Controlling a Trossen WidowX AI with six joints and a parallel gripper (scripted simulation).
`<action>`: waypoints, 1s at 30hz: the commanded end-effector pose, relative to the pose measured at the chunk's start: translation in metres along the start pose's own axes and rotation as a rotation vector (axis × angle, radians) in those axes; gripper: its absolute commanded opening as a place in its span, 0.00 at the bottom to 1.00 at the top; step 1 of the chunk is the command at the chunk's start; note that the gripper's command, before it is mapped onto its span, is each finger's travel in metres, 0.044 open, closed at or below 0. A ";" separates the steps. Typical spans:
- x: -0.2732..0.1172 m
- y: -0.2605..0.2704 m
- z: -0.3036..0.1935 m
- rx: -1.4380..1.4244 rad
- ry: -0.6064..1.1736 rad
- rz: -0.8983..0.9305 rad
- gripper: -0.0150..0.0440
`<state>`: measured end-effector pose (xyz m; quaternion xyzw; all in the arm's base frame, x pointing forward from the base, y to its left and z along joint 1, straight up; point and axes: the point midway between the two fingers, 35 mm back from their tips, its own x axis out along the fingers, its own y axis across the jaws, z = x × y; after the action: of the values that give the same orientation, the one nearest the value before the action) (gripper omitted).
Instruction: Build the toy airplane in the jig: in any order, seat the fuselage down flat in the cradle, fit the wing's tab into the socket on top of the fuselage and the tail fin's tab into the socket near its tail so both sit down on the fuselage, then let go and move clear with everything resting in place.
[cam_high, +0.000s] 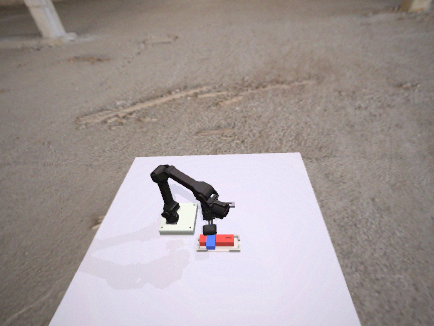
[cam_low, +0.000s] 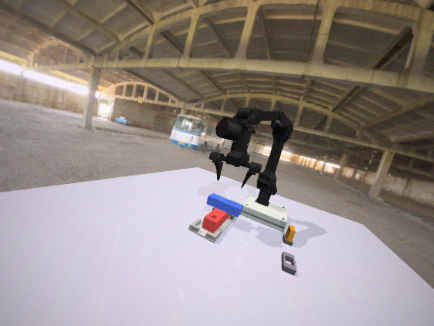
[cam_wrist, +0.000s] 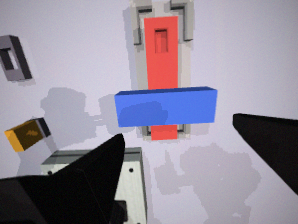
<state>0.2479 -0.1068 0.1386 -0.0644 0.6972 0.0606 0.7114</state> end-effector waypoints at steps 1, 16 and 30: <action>0.000 0.007 0.004 0.016 0.001 -0.003 1.00; -0.001 0.193 0.015 0.016 0.000 0.013 1.00; 0.009 0.263 -0.020 0.016 0.003 0.019 1.00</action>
<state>0.1856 0.1448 0.1347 -0.0560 0.6991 0.0621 0.7101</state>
